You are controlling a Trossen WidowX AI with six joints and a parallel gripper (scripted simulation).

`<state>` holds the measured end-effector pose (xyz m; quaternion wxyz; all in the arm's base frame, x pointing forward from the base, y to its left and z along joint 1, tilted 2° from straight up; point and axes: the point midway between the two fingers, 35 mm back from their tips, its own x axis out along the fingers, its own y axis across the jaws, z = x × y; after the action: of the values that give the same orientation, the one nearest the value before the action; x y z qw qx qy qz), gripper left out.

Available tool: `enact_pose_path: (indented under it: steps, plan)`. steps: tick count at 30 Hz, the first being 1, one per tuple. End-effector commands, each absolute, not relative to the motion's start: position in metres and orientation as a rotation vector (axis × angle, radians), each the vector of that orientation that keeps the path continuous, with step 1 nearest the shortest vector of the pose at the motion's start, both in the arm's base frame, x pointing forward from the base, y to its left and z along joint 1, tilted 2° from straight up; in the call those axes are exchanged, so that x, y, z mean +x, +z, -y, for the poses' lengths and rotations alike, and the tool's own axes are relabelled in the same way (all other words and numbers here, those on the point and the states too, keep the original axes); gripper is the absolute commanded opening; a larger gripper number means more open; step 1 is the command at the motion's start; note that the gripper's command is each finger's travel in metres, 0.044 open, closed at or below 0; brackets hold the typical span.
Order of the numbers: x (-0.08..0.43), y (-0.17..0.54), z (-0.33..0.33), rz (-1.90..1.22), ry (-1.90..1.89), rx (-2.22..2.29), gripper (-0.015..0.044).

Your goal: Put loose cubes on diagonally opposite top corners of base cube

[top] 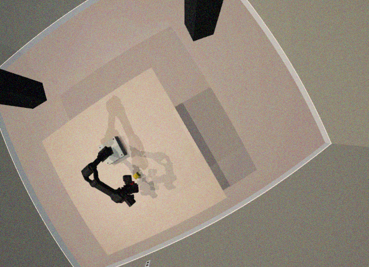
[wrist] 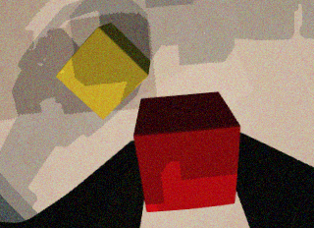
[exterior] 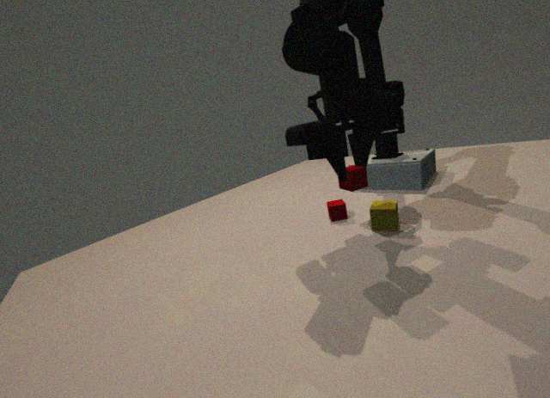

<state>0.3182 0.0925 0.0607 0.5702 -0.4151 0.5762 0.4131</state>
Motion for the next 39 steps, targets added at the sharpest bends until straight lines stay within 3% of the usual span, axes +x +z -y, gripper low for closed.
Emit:
enact_pose_path:
  steps: [1,16,39]
  plan:
    - [0.314,0.058,-0.104,-1.357,0.959,-0.954,0.0105]
    - [0.293,0.05,-0.144,-1.379,0.917,-0.905,0.0105]
    - [0.292,0.024,-0.144,-1.38,0.914,-0.902,0.0105]
